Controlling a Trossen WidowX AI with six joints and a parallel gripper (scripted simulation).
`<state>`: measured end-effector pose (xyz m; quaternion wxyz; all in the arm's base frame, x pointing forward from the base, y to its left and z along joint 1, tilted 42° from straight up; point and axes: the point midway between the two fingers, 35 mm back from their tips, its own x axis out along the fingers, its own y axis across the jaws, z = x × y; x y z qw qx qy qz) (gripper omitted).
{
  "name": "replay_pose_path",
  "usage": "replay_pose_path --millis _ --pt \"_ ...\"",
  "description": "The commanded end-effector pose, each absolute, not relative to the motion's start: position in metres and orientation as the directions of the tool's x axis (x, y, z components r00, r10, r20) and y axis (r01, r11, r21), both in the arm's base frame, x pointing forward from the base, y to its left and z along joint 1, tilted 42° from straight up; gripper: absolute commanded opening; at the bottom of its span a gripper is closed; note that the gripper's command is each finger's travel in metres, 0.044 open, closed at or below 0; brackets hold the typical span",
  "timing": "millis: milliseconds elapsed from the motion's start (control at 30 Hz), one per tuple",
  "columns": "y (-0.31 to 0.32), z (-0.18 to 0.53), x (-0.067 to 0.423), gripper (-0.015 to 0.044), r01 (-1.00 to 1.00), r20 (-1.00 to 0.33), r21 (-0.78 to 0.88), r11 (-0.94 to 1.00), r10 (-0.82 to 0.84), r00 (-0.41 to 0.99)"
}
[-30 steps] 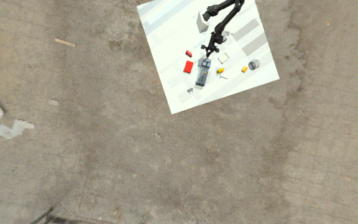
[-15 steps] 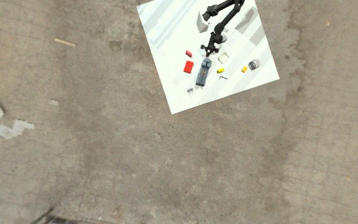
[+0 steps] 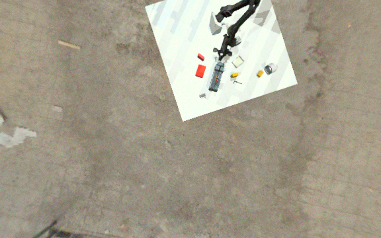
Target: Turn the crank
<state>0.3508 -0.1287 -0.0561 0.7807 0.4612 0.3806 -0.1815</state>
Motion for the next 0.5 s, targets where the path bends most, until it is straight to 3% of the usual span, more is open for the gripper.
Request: replay_pose_path --millis 0,467 --pt "-0.1273 -0.0650 0.3478 0.0000 0.647 -0.774 0.569 0.508 0.065 0.630" --pt "-0.1223 -0.0739 0.3476 0.0000 0.647 -0.774 0.569 0.508 0.065 0.630"
